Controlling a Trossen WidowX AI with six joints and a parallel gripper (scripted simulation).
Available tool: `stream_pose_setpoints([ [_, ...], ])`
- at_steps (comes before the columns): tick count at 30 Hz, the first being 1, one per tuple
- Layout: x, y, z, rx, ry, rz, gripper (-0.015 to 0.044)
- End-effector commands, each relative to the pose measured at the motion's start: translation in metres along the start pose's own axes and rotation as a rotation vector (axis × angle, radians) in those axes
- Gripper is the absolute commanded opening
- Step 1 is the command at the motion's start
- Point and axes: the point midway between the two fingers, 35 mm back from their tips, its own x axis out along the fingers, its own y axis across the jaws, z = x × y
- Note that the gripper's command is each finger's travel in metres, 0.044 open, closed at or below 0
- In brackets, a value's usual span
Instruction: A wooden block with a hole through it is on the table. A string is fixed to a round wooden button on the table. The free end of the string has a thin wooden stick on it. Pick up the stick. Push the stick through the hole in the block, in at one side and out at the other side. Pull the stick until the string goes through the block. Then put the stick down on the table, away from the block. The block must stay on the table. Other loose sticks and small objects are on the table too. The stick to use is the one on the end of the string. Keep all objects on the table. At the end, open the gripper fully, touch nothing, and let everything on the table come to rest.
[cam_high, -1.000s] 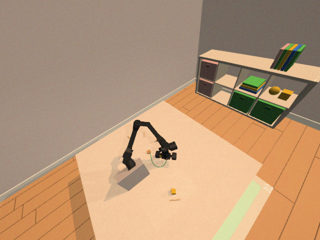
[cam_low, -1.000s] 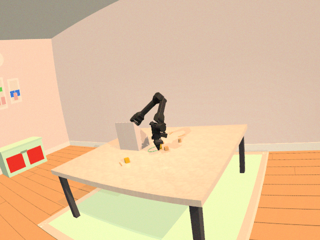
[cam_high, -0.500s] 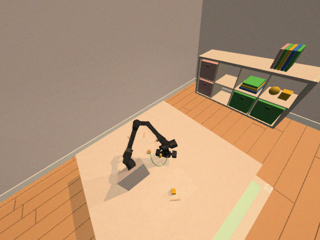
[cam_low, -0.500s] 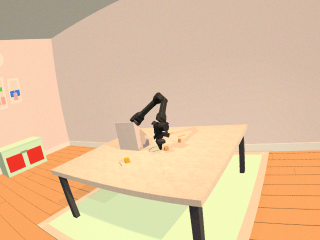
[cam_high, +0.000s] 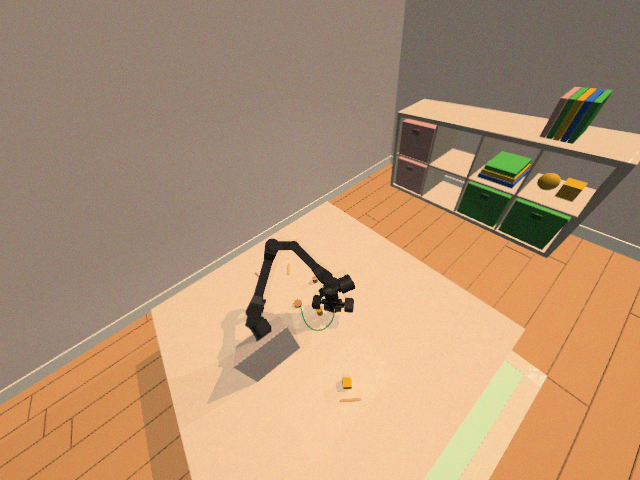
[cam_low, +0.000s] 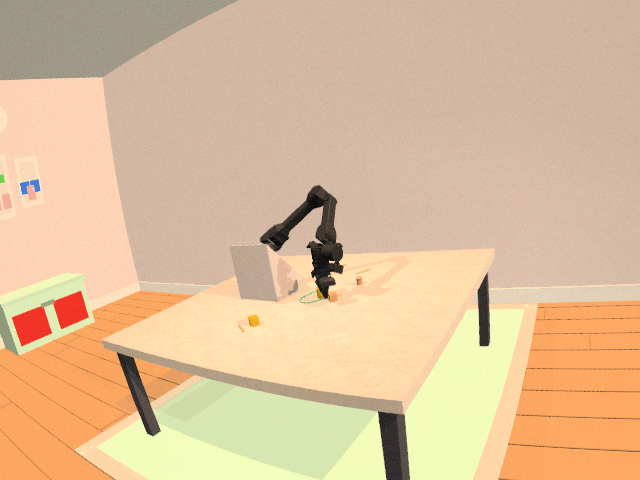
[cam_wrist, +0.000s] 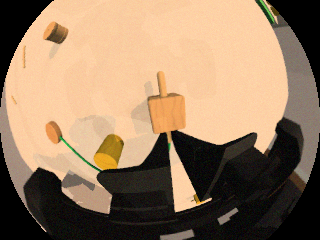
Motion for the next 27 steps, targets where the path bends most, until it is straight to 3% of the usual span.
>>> stream_pose_setpoints([
  [1, 0.000, 0.000, 0.000, 0.000, 0.000, 0.000, 0.0026],
  [5, 0.000, 0.000, 0.000, 0.000, 0.000, 0.000, 0.0120],
  [9, -0.010, -0.001, 0.000, 0.000, 0.001, -0.002, 0.0120],
  [14, -0.078, -0.001, -0.001, -0.001, 0.002, -0.004, 0.0120],
  [21, -0.078, -0.004, 0.000, 0.022, -0.012, -0.016, 0.0120],
  [27, -0.078, -0.005, 0.009, 0.530, -0.016, -0.011, 0.0120],
])
